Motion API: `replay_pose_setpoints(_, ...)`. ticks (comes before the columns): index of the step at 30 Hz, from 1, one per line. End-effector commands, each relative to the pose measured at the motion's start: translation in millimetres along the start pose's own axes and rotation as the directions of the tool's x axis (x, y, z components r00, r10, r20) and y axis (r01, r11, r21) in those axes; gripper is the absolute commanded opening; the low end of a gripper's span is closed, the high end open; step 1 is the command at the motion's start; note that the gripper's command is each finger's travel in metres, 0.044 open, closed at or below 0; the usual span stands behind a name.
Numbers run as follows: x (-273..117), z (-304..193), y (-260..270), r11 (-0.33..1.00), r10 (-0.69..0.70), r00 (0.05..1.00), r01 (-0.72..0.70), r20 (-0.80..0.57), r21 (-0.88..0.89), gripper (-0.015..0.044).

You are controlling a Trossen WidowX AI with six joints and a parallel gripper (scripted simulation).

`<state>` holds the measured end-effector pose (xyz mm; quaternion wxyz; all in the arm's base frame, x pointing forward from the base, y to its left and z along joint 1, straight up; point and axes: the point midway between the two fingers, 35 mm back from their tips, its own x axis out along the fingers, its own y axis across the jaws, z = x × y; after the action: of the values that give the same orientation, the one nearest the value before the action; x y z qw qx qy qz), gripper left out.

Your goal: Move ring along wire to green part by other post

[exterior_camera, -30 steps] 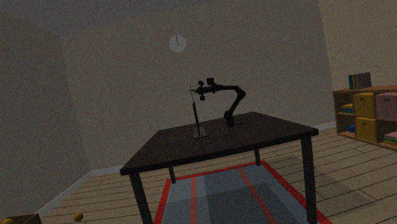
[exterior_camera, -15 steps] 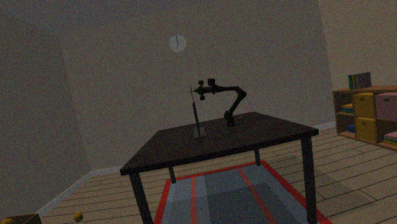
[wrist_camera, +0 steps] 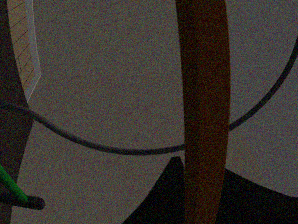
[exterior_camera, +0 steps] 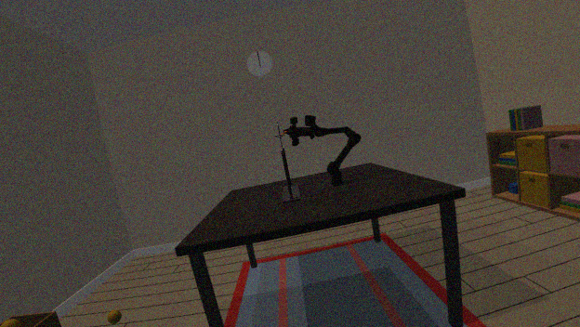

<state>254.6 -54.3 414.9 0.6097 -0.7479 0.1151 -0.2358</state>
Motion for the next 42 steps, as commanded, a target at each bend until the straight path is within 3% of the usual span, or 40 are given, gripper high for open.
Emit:
replay_pose_setpoints(1, 0, 0, -1, 0.999, -0.026, 1.0, 0.026, 0.006, -0.043, -0.015)
replay_pose_setpoints(42, 1, 0, -12, 0.886, -0.213, 0.972, 0.233, 0.095, -0.4, -0.015)
